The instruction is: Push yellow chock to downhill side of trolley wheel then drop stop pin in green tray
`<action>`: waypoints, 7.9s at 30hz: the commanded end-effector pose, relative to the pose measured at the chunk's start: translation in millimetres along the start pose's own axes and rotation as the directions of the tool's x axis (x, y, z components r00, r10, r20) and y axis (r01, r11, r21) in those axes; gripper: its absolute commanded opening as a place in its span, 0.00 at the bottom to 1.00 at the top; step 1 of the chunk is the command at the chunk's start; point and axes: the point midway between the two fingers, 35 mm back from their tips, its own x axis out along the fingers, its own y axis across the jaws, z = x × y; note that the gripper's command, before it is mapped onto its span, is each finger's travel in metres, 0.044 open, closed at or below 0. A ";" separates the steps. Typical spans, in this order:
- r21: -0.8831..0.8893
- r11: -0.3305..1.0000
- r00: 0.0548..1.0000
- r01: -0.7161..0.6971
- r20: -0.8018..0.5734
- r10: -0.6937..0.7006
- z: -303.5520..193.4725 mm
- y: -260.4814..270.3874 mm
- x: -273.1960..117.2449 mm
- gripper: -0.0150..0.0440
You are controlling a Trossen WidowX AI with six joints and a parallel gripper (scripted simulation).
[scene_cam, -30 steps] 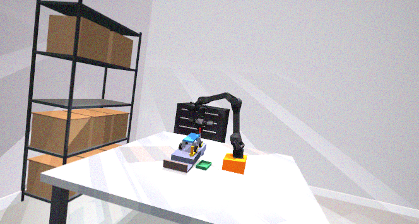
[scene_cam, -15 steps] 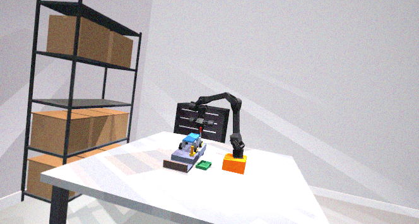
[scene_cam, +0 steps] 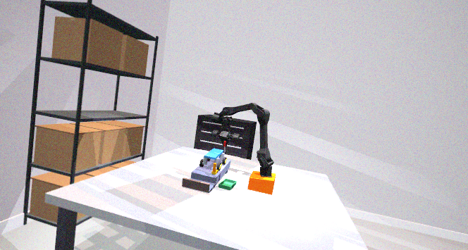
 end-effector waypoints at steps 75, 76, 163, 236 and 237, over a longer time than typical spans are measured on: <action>-0.002 1.000 1.000 -0.002 0.015 0.002 155.1 76.5 -19.7 0.25; -0.002 1.000 1.000 -0.002 0.016 0.002 158.4 76.8 -20.0 0.25; -0.947 0.107 0.952 0.303 0.305 0.000 233.1 92.3 -22.1 0.25; -0.988 0.066 0.990 0.142 0.143 0.012 248.5 113.8 61.4 0.58; -0.988 0.066 0.990 0.142 0.143 0.012 249.0 113.9 61.5 0.58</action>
